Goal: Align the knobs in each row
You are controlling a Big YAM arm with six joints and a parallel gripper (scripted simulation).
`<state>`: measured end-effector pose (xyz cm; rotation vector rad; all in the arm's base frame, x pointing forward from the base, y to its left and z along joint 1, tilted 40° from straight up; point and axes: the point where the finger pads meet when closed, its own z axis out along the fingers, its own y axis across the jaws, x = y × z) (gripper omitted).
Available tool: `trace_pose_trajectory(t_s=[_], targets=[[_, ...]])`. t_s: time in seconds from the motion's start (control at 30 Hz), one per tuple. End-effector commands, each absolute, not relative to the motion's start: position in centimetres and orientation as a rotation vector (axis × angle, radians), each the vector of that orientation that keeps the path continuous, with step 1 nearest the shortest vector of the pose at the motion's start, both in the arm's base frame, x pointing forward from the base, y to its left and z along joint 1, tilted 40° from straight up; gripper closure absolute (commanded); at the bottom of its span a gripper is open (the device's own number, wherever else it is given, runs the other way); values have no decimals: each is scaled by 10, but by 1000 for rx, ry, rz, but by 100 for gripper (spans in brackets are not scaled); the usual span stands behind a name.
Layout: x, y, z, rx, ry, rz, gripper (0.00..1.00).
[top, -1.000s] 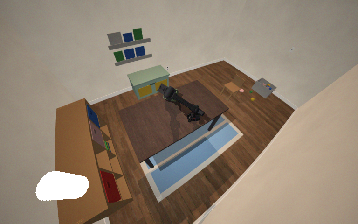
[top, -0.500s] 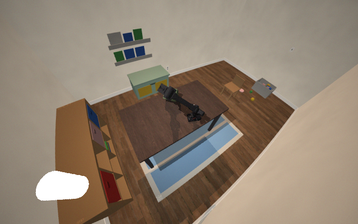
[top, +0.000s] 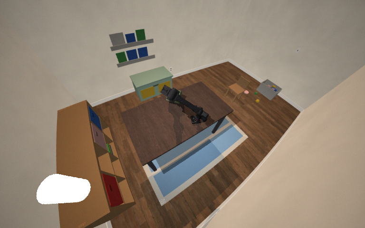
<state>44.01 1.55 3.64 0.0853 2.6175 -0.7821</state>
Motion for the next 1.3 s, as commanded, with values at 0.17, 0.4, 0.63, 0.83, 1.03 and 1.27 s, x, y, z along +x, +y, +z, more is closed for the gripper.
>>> trace_pose_trajectory(t_s=[0.17, 0.4, 0.63, 0.83, 1.03, 1.27], targets=[[458, 12, 44, -238, 2646, -853, 92], [458, 12, 44, -421, 2655, -894, 92], [458, 12, 44, -673, 2648, -945, 92], [458, 12, 43, -874, 2629, -982, 92], [458, 12, 43, -996, 2611, -1002, 92], [458, 12, 43, -1178, 2575, -1030, 92]])
